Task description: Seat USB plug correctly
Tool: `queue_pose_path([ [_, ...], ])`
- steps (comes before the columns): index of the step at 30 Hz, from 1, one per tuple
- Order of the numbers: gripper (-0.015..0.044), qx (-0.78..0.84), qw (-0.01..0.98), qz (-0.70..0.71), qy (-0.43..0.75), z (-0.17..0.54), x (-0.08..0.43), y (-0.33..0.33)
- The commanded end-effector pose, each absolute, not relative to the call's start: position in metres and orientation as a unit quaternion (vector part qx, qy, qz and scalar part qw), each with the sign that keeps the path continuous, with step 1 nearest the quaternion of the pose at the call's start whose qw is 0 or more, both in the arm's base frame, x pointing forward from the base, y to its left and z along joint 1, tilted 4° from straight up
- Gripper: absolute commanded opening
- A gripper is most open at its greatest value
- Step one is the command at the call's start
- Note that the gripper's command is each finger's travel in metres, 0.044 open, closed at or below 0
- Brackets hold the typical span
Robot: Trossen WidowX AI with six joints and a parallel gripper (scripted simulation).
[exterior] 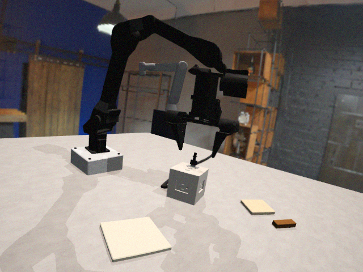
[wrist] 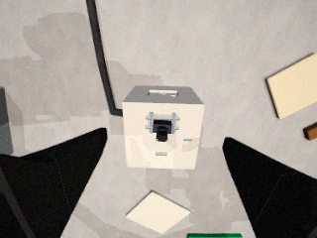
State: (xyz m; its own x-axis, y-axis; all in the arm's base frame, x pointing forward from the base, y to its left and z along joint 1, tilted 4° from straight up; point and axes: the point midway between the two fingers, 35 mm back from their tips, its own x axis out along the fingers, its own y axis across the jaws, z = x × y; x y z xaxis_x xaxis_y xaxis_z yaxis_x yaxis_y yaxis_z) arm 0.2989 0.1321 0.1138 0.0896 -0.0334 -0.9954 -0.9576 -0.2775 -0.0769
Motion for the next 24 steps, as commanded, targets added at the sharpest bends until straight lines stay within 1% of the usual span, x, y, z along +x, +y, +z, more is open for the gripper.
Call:
queue_pose_path([
  [1, 0.0440, -0.594, 0.433, 0.535, 0.417, 0.1087, 0.2969, 0.1318],
  [9, 0.0440, -0.594, 0.433, 0.535, 0.417, 0.1087, 0.2969, 0.1318],
  [24, 0.0046, -0.596, 0.433, 0.532, 0.417, 0.1107, 0.2982, 0.1317],
])
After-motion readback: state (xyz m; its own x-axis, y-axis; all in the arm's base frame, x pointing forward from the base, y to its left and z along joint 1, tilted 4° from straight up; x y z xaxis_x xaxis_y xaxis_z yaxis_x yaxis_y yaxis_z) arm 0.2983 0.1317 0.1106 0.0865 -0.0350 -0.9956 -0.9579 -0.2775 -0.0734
